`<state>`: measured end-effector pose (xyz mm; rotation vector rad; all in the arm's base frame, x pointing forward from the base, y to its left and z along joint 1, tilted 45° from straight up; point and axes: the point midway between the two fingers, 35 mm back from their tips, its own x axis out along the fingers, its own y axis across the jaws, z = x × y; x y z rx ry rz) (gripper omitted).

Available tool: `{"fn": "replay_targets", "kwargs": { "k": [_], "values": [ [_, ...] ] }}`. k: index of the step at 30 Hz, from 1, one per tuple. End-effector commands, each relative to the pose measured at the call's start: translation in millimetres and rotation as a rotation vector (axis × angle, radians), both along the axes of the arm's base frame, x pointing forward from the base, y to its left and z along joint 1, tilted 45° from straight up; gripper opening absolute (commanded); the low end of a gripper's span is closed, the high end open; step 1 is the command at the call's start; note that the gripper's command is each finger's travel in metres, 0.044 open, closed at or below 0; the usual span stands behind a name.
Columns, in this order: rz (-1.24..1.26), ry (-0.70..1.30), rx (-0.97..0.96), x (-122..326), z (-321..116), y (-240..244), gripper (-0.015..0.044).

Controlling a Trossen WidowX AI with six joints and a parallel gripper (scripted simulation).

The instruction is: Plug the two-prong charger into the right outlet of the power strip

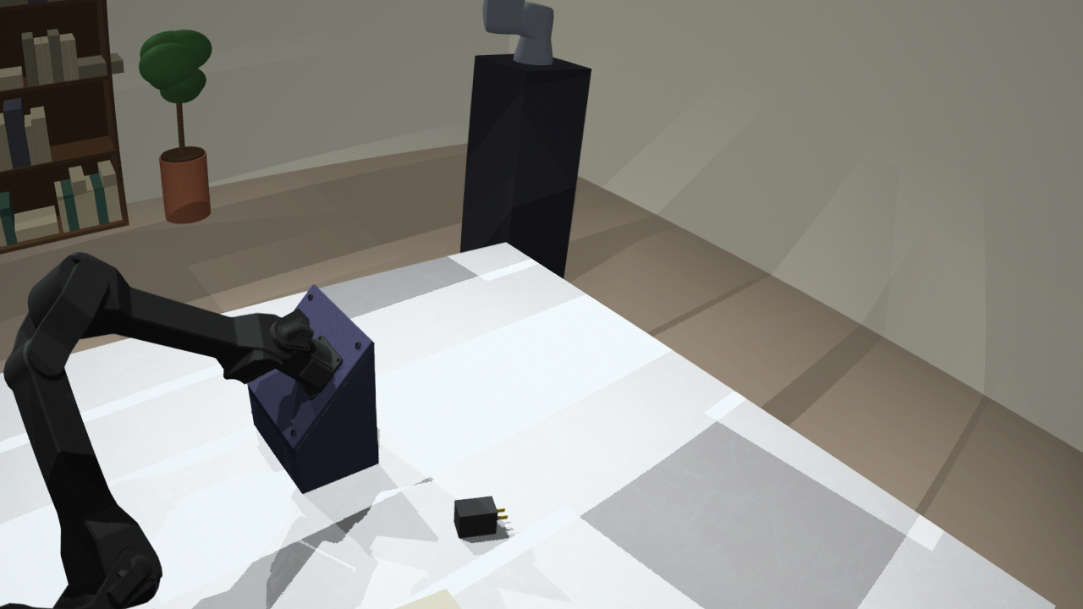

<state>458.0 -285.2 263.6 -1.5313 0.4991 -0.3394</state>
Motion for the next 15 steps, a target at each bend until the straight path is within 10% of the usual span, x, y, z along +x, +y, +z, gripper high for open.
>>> {"fn": "replay_targets", "kwargs": {
  "k": [1,15],
  "values": [
    [0.013,0.047,0.08,10,-28,17,0.044],
    [0.029,0.249,0.331,32,-124,93,0.044]
  ]
}}
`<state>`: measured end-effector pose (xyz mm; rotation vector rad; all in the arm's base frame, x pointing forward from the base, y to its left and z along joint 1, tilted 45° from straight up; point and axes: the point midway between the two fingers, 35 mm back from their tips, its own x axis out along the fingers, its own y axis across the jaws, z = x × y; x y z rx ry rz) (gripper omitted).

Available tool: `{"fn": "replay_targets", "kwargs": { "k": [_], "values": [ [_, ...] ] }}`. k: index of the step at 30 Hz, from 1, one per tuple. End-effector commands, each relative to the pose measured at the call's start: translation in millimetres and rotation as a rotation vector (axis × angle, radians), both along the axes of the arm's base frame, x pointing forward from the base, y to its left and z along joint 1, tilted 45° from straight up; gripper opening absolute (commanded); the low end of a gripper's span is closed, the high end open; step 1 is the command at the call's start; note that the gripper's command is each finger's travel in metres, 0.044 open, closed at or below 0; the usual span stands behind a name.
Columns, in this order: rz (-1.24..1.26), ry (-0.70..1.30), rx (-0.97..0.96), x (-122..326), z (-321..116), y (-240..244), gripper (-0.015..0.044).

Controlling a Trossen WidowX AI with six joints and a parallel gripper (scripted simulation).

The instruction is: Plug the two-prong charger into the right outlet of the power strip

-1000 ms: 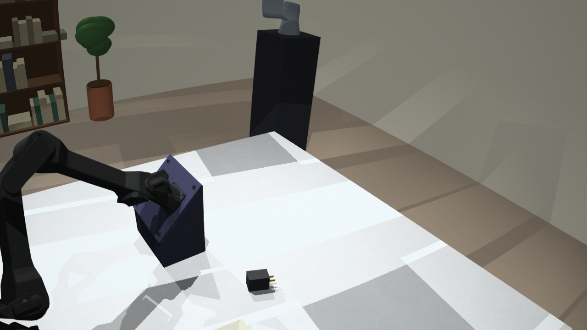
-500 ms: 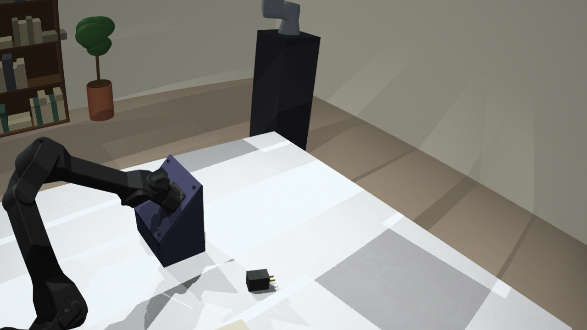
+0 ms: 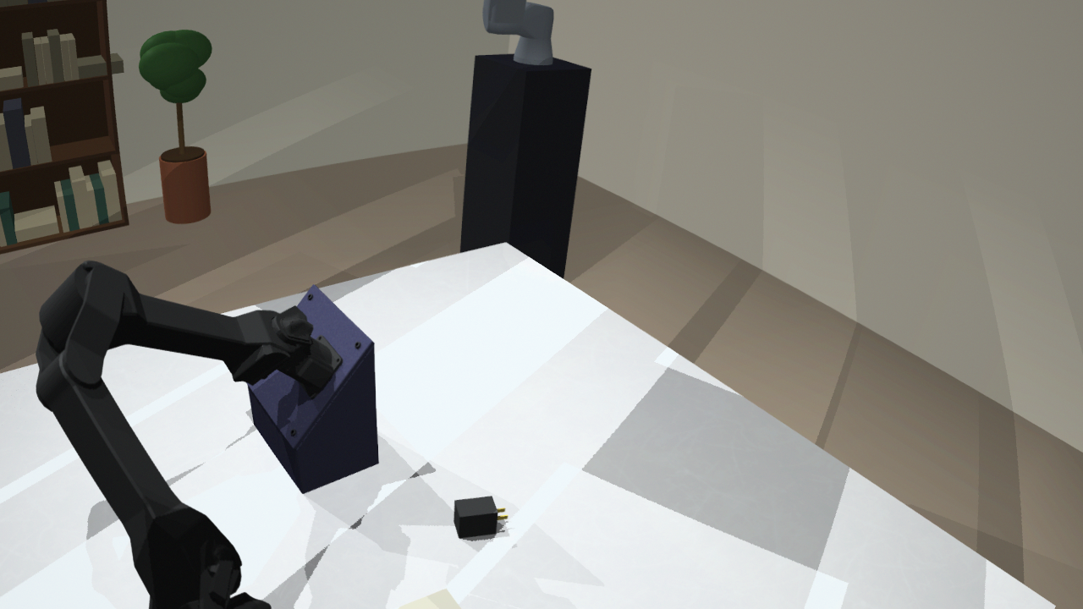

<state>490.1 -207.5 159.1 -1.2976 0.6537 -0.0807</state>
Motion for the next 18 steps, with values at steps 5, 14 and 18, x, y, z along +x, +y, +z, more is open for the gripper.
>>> {"fn": "replay_targets", "kwargs": {
  "k": [5,14,18],
  "values": [
    [-0.002,0.128,0.109,0,-52,44,0.044],
    [-0.017,0.284,0.198,-12,-105,95,0.044],
    [-0.028,0.355,0.223,-21,-127,116,0.044]
  ]
}}
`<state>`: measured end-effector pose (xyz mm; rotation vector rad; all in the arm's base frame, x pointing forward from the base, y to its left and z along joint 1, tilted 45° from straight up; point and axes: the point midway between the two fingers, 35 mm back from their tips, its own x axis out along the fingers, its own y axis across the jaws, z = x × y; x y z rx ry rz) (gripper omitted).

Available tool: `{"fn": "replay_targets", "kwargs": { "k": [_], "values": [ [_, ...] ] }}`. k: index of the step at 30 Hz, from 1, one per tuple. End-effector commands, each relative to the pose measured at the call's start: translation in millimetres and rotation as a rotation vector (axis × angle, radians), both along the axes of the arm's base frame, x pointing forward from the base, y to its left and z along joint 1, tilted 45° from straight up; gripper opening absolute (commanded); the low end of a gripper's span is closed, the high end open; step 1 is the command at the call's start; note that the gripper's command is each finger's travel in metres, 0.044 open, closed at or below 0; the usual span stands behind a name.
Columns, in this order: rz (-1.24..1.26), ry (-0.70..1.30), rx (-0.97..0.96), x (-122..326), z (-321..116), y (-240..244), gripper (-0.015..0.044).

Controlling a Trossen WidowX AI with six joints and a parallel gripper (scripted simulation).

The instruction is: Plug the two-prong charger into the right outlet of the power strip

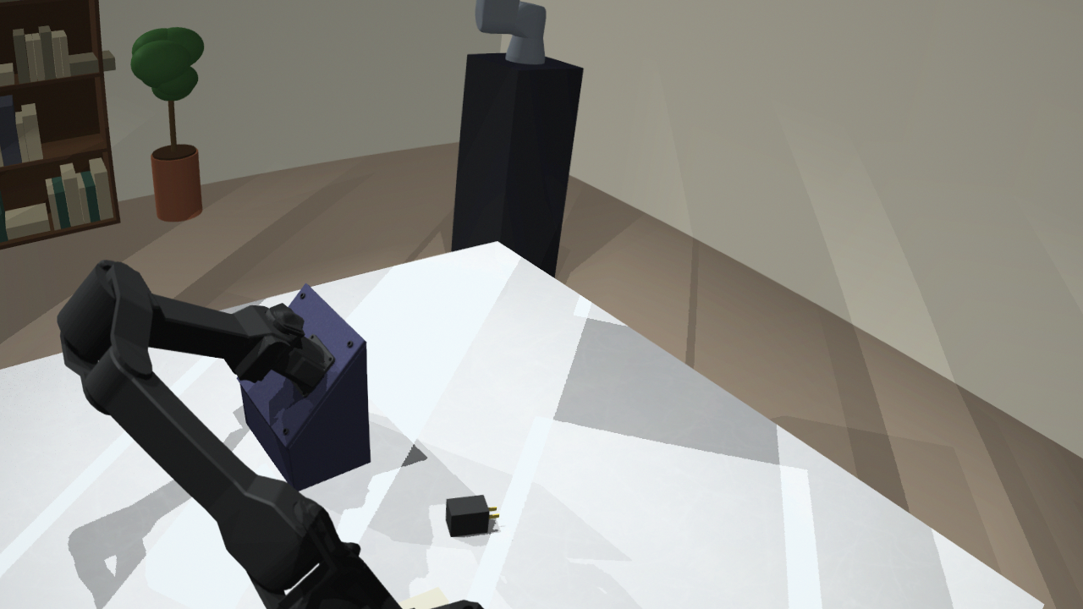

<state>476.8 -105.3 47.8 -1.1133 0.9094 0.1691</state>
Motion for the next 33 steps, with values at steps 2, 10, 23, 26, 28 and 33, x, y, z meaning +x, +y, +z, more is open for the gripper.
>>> {"fn": "replay_targets", "kwargs": {
  "k": [2,10,23,26,28,33],
  "values": [
    [-0.01,0.087,0.025,-14,-26,25,0.044],
    [-0.028,0.229,0.04,-40,-64,63,0.044],
    [-0.06,0.443,-0.01,-96,-110,111,0.044],
    [-0.067,0.487,-0.034,-111,-118,119,0.044],
    [-0.071,0.516,-0.052,-120,-122,124,0.044],
    [-0.082,0.581,-0.105,-144,-132,135,0.044]
  ]
}}
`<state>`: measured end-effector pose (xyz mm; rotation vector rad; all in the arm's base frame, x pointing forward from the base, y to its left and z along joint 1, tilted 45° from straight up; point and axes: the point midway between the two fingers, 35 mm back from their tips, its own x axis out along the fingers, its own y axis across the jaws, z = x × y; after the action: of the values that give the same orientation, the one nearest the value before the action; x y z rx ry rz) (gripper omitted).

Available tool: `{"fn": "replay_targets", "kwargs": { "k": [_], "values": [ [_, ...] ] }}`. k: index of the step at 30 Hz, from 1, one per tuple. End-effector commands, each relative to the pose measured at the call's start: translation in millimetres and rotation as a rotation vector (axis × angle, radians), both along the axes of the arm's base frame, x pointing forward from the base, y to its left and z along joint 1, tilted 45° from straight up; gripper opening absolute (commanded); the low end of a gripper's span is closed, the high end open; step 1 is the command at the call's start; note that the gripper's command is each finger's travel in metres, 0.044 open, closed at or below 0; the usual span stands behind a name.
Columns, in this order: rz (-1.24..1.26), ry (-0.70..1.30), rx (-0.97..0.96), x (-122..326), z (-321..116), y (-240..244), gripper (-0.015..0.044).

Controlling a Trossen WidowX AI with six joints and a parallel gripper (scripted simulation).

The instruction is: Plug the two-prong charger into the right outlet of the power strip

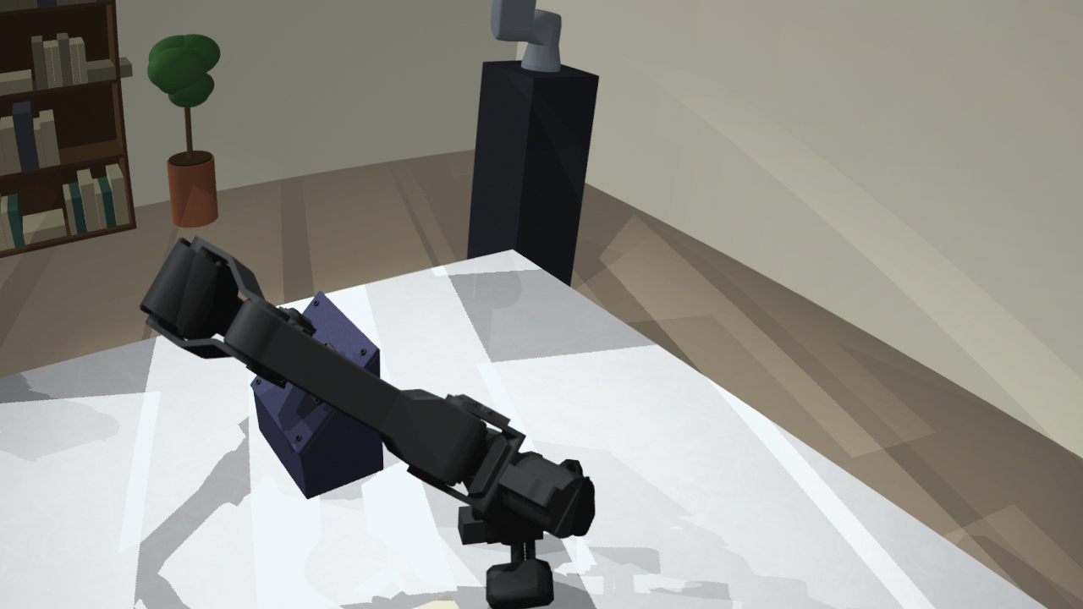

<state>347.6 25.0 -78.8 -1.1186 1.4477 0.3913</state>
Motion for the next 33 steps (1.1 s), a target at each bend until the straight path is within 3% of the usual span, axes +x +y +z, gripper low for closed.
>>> {"fn": "replay_targets", "kwargs": {
  "k": [1,25,33],
  "values": [
    [0.0,0.051,-0.042,-20,-8,6,0.044],
    [0.078,0.251,-0.406,-119,-18,22,0.044],
    [0.086,0.256,-0.432,-123,-20,19,0.044]
  ]
}}
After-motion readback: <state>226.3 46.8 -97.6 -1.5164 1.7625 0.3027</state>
